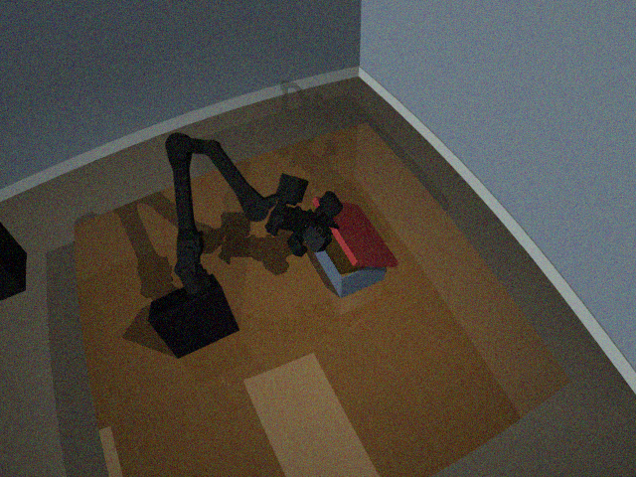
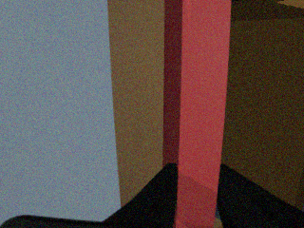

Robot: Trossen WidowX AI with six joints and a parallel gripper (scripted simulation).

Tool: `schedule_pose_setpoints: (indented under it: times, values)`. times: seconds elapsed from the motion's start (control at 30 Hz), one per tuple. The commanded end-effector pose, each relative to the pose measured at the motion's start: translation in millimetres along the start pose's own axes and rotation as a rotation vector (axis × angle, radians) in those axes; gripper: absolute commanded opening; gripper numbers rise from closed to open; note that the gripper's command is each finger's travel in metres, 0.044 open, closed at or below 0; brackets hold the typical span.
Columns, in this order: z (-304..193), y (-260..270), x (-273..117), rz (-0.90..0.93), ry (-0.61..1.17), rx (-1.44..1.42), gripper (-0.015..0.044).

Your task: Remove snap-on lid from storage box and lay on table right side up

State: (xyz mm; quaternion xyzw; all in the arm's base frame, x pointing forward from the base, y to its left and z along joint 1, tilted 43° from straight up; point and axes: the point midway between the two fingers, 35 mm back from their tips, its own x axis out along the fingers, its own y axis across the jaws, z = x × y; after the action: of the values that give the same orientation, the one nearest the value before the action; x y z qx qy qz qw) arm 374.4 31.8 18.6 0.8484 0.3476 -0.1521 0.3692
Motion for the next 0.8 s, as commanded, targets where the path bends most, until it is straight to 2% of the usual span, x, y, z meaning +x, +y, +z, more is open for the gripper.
schedule_pose_setpoints:
  times: [0.0,0.77]
  values:
    - [-3,14,-2,0.018,0.009,-0.015,0.0000]
    - [-4,45,-12,0.019,0.008,-0.017,0.0000]
